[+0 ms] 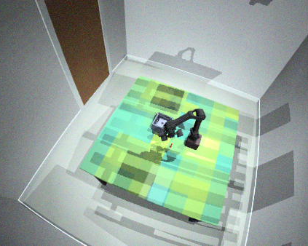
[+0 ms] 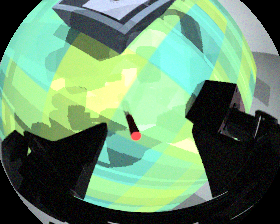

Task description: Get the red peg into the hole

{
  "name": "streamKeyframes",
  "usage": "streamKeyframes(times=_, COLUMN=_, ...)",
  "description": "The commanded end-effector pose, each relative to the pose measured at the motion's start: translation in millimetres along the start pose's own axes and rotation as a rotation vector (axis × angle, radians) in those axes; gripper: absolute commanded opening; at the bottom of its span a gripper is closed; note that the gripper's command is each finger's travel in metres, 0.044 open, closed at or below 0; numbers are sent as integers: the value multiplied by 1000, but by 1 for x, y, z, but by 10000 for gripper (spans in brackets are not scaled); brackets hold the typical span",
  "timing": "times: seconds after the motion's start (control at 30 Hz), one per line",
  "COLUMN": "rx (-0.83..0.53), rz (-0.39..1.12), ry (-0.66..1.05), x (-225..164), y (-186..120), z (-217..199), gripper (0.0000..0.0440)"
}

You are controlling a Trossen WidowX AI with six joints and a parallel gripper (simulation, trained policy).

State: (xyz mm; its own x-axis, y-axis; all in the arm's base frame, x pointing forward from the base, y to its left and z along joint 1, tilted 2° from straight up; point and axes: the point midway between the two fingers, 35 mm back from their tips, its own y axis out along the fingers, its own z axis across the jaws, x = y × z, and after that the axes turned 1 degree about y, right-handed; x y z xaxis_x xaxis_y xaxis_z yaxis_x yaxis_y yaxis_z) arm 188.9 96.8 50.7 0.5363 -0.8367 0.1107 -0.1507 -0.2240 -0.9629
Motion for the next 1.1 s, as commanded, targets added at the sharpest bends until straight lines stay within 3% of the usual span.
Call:
streamKeyframes(times=0.0, rx=-13, rz=1, ry=25, x=-6, y=20, z=2, gripper=418)
streamKeyframes(times=0.57, rx=94, rz=-7, ry=54, x=-23, y=82, z=19, gripper=378)
streamKeyframes(times=0.73, rx=90, rz=9, ry=66, x=-28, y=93, z=16, gripper=281)
streamKeyframes(times=1.07, rx=73, rz=74, ry=56, x=-34, y=97, z=18, gripper=20)
